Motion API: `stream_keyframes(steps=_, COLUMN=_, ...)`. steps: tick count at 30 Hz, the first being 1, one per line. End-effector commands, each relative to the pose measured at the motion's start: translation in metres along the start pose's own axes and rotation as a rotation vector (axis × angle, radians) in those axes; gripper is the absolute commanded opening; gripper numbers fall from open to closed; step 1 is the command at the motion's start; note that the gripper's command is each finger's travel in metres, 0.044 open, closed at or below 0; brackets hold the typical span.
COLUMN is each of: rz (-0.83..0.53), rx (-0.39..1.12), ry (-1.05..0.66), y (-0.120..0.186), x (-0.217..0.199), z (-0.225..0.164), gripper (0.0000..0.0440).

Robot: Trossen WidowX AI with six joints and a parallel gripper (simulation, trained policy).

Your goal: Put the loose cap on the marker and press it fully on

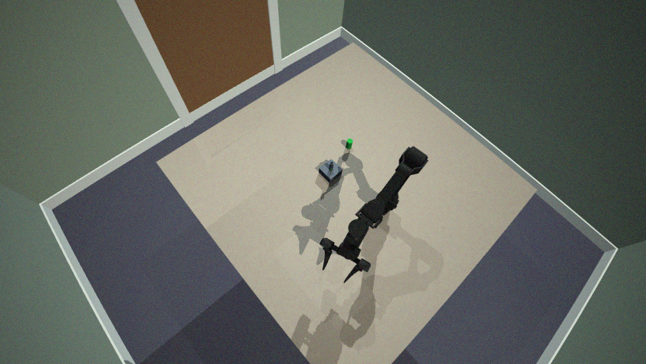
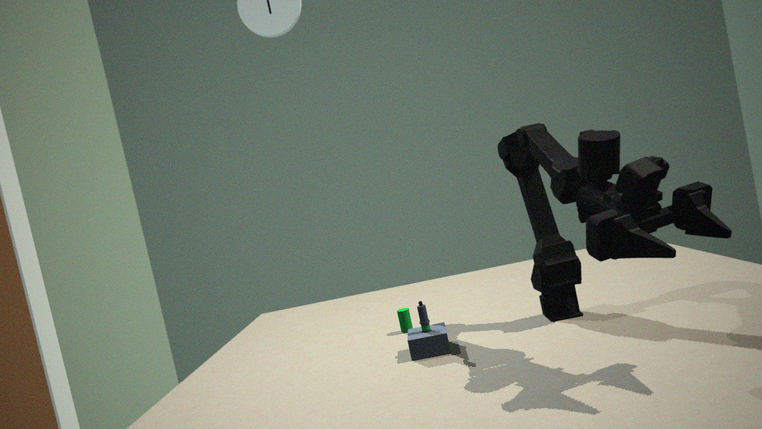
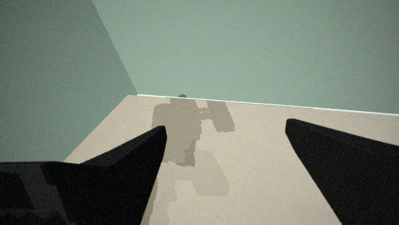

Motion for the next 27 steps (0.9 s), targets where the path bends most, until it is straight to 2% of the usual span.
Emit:
stream_keyframes(steps=1, rz=-0.005, rx=0.005, ry=-0.005, y=0.001, x=-0.002, z=0.001, gripper=0.0376)
stream_keyframes(steps=6, rz=-0.032, rx=0.034, ry=-0.027, y=0.006, x=-0.012, z=0.004, gripper=0.0252)
stream_keyframes(steps=8, rz=-0.042, rx=0.048, ry=-0.037, y=0.008, x=-0.016, z=0.005, gripper=0.0231)
stream_keyframes(steps=27, rz=-0.110, rx=0.163, ry=-0.135, y=0.036, x=-0.051, z=0.019, gripper=0.0290)
Point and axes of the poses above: the point midway between the two fingers, 35 mm back from their tips, its own y axis back along the fingers, its own x axis across the jaws, z = x × y, the point moved 10 cm from there along y, back along the fingers, and after that the axes turned 5 degrees about y, right-handed, at the moved point
